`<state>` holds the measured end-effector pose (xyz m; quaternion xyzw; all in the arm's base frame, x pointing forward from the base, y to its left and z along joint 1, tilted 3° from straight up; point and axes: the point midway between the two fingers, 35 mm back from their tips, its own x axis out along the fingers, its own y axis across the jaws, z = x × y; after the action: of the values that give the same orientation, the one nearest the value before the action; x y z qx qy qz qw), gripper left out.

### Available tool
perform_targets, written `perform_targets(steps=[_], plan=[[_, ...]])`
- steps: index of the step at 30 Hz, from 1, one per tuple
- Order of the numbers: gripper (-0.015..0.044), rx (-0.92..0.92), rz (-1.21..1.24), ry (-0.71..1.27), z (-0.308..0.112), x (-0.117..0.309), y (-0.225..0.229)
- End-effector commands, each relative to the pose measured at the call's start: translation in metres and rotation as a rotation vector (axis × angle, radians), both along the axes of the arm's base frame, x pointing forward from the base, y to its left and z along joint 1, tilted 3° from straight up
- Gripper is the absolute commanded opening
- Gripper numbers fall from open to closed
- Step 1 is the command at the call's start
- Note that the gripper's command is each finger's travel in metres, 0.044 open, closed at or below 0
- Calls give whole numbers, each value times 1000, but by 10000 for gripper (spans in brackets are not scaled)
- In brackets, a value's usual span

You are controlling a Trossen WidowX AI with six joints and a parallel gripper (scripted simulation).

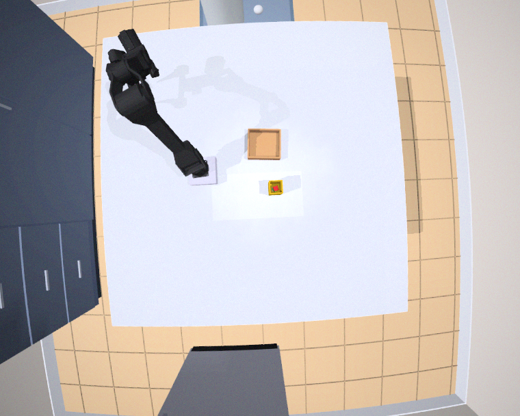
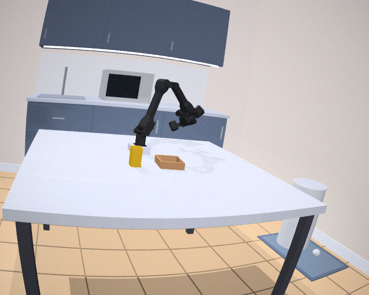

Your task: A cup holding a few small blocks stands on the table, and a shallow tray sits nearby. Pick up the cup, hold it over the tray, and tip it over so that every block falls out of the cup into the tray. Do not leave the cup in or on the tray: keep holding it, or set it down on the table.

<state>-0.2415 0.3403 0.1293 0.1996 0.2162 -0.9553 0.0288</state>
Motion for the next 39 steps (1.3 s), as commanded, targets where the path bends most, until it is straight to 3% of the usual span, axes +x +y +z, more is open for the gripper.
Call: perform_targets(steps=[1,19,39], plan=[[440,-9,-109,-1,6,34,15],[440,-82,-650,3,16,205,41],[440,-144,-1250,49,21,373,-16]])
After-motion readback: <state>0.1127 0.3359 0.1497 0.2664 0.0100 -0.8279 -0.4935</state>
